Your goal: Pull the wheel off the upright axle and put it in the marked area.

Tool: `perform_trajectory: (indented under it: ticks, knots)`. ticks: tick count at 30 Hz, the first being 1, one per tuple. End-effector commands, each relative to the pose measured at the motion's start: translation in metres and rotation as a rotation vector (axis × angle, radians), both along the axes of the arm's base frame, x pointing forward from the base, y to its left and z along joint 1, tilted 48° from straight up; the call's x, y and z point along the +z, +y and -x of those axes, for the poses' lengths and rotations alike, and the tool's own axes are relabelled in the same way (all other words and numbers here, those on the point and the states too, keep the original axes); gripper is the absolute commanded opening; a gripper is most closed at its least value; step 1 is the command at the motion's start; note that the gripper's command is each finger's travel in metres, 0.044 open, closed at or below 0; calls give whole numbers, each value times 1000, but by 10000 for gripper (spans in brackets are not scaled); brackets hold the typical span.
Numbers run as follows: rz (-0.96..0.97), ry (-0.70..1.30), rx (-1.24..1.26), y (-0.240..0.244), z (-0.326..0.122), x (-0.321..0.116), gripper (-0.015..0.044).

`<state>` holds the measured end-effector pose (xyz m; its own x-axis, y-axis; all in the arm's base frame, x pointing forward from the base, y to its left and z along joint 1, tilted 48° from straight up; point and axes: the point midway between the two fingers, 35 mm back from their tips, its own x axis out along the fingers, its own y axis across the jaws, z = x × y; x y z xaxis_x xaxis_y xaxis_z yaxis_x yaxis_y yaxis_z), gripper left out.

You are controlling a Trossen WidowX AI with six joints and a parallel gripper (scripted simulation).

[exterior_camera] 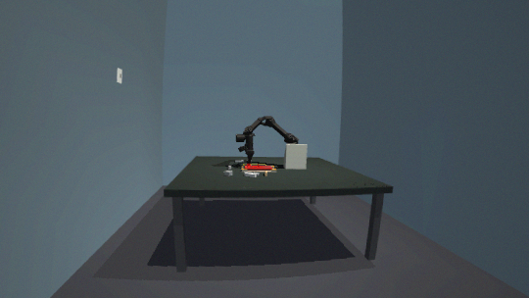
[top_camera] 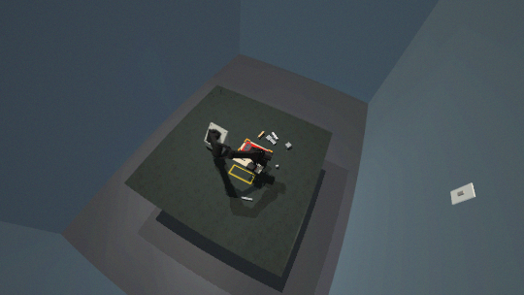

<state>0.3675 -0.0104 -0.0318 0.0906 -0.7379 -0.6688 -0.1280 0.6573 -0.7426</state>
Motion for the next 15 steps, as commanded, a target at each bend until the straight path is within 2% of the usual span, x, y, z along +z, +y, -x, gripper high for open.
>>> perform_trajectory:
  ticks: [1,15]
  knots:
    - [0,3,24,12,2,7,0]
    - [0,2,25,15,2,10,0]
